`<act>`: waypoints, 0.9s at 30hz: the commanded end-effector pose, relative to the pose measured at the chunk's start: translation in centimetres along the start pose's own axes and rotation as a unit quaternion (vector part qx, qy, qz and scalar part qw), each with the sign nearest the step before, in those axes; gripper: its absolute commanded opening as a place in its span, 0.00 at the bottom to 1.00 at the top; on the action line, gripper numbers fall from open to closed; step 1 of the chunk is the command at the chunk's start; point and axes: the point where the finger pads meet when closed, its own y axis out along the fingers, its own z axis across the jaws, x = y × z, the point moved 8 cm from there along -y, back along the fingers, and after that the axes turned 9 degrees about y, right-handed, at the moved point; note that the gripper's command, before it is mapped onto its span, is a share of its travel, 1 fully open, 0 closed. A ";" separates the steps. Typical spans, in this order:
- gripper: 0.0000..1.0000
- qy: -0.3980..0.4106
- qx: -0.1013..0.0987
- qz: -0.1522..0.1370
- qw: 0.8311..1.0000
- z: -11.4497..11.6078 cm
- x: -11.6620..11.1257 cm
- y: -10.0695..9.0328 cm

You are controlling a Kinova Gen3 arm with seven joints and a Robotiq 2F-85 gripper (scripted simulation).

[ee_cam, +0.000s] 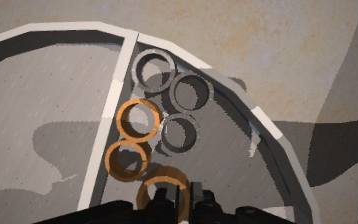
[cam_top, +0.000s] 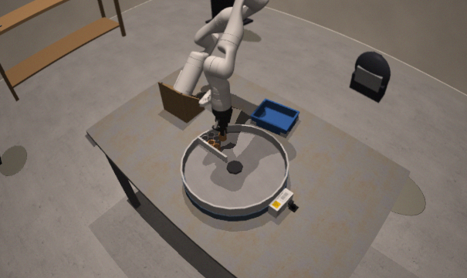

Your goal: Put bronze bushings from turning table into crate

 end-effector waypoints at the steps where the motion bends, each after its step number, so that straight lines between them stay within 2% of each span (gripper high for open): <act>1: 0.00 0.000 -0.001 -0.001 1.000 0.0 0.0 -0.1; 4: 0.00 0.000 -0.001 -0.001 1.000 0.0 0.0 -0.1; 9: 0.00 0.000 -0.001 -0.001 1.000 0.0 0.0 -1.8; 21: 0.00 0.000 -0.001 -0.001 1.000 0.0 0.0 -1.8; 27: 0.00 0.000 -0.001 -0.001 1.000 0.0 0.0 -3.4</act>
